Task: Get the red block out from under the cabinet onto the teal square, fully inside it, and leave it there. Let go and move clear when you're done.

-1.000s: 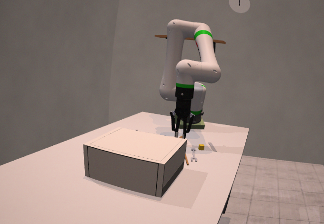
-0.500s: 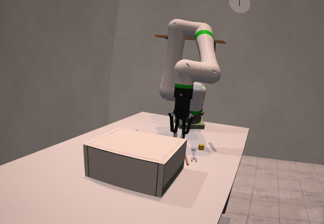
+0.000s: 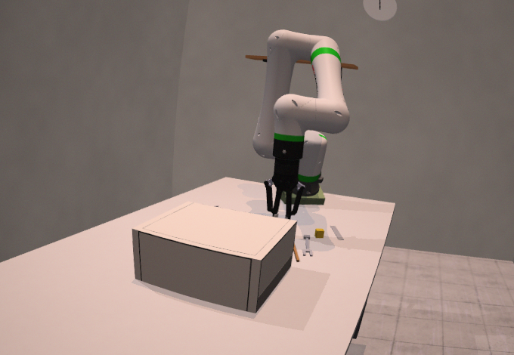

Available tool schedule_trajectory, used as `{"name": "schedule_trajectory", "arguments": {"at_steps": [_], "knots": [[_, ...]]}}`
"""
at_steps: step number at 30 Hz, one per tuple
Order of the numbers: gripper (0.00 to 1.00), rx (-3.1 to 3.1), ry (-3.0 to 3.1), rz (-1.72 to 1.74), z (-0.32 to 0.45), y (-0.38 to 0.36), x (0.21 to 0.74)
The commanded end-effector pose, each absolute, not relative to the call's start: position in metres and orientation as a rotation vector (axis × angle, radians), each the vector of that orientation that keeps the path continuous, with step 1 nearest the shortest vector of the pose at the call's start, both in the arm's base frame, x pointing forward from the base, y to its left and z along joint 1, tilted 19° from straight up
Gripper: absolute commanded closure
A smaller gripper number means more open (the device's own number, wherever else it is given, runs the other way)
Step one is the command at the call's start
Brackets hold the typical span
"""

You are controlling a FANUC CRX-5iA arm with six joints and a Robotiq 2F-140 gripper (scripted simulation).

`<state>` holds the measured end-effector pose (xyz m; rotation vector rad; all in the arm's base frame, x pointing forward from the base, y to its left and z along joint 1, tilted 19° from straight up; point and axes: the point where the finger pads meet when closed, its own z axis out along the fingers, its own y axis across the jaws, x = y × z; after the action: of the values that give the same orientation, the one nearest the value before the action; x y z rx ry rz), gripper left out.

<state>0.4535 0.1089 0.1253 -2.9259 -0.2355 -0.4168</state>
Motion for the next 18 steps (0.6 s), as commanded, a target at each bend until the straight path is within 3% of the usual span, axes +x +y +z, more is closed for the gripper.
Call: {"name": "schedule_trajectory", "arguments": {"at_steps": [1, 18], "knots": [[1.0, -2.926, -0.236, -0.417, 0.128, 0.11, 0.463], [1.0, -2.926, -0.236, -0.417, 0.143, 0.117, 0.51]]}}
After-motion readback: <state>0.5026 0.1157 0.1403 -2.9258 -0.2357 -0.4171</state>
